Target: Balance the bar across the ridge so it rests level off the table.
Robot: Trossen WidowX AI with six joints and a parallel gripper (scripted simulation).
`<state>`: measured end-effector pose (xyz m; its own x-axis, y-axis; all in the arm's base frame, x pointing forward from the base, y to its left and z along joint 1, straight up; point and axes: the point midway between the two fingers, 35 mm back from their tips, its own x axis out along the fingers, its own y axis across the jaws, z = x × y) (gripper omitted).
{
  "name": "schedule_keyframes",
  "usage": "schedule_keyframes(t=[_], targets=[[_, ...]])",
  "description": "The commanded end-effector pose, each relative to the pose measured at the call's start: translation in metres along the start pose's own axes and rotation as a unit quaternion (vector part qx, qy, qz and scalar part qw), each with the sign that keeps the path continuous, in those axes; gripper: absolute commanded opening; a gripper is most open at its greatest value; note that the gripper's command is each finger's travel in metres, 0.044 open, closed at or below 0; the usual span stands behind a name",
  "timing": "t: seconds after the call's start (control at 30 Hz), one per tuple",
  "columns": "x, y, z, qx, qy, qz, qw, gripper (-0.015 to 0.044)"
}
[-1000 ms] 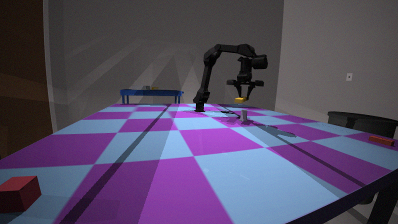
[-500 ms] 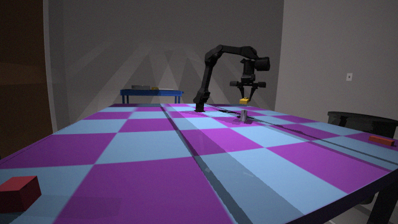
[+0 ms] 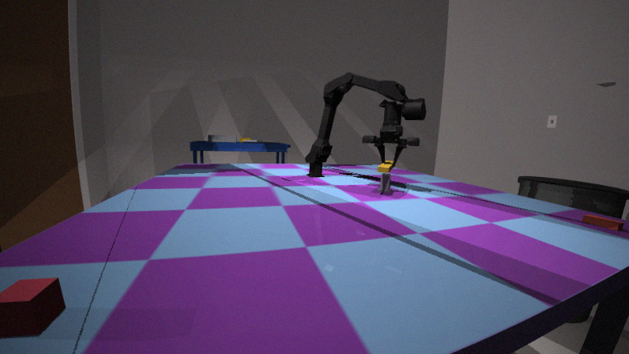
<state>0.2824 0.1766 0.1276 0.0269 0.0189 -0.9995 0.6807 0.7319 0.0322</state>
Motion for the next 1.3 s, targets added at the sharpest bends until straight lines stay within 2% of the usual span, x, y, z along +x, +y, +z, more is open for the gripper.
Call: schedule_keyframes(t=[0.0,1.27], targets=[[0.0066,-0.001,0.0006,0.001,-0.001,-0.001,1.0,0.0],[0.0135,-0.0017,0.0008,0.0,-0.001,-0.001,1.0,0.0]])
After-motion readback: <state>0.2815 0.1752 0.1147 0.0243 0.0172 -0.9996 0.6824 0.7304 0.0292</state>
